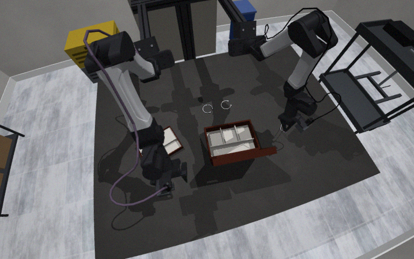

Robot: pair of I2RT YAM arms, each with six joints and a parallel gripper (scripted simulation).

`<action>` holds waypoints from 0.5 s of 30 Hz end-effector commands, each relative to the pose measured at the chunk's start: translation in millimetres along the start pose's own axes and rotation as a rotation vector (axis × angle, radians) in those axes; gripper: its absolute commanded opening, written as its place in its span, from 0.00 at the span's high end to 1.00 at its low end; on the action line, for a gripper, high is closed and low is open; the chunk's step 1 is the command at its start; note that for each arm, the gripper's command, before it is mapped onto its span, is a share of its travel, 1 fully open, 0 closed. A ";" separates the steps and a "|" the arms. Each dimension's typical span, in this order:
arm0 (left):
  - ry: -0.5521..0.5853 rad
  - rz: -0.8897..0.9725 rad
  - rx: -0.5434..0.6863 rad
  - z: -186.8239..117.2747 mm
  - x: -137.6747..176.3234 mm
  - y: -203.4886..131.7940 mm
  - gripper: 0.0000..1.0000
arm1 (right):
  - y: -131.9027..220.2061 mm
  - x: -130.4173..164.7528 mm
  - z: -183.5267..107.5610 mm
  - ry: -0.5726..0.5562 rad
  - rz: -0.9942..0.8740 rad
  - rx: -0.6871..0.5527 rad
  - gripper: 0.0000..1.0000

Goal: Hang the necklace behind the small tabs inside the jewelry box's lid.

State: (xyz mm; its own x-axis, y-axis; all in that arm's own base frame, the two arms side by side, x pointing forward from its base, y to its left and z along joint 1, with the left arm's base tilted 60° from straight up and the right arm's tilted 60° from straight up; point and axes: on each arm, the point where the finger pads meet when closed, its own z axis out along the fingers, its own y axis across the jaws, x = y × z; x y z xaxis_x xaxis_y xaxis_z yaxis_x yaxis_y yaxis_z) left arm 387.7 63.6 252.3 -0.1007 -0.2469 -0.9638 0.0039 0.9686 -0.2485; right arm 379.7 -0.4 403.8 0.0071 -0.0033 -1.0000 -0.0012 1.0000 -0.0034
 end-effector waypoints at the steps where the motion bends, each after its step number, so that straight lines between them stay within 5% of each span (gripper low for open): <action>1: -0.096 -0.044 0.028 -11.6 -25.1 -6.9 0.97 | 1.3 -33.2 -19.9 -0.077 0.006 0.000 0.00; 15: -0.081 -0.233 0.057 -3.2 -5.0 1.0 0.97 | 1.3 -33.2 -19.9 -0.077 0.006 0.000 0.00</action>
State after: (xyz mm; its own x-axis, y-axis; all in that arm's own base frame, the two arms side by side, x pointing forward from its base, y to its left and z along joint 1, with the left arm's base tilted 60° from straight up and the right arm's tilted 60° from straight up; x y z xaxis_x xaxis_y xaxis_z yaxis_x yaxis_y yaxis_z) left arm 384.2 64.3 253.5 -0.0522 -0.4256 -0.9034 0.0250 0.9038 -0.4273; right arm 379.7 -0.4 403.8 0.0071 -0.0033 -1.0000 -0.0012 1.0000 -0.0034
